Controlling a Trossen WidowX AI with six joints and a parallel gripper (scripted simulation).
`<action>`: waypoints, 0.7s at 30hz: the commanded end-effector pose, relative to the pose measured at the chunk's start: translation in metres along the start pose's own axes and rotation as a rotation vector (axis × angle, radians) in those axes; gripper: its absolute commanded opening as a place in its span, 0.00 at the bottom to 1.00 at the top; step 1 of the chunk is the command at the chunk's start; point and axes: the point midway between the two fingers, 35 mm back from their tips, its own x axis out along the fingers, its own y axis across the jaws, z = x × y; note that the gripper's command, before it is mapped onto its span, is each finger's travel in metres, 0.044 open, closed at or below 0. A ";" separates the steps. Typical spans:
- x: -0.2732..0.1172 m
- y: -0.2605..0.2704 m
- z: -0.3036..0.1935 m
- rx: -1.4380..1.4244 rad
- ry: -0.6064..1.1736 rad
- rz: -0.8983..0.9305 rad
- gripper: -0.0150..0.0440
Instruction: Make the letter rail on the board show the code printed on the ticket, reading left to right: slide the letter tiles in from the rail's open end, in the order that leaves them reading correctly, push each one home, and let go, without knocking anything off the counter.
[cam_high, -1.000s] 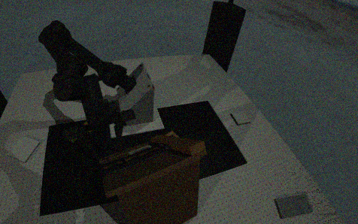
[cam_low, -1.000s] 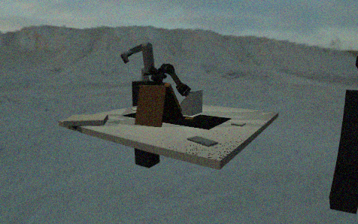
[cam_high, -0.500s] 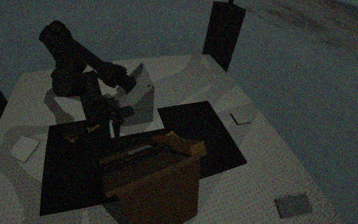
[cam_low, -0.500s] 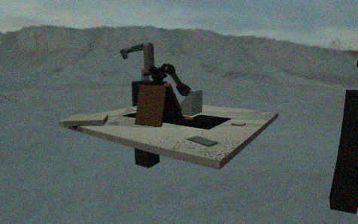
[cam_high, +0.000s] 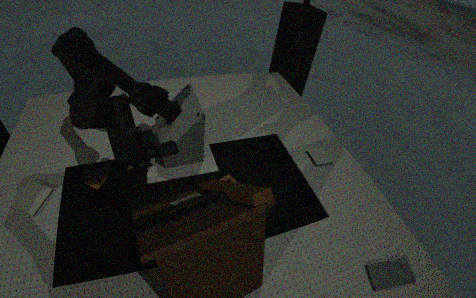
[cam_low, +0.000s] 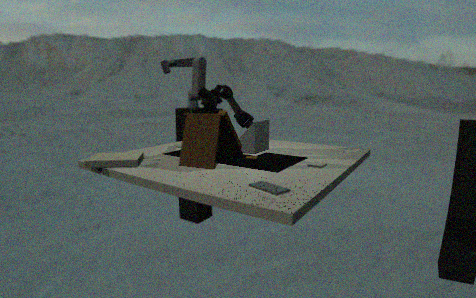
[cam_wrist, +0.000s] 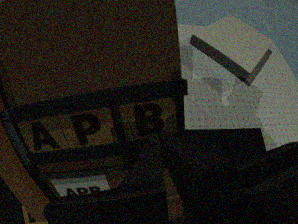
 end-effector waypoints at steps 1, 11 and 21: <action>0.000 0.000 0.000 0.000 0.000 0.000 0.25; 0.013 -0.012 0.010 0.032 0.287 0.049 0.25; 0.018 -0.033 0.019 0.017 0.647 0.010 0.25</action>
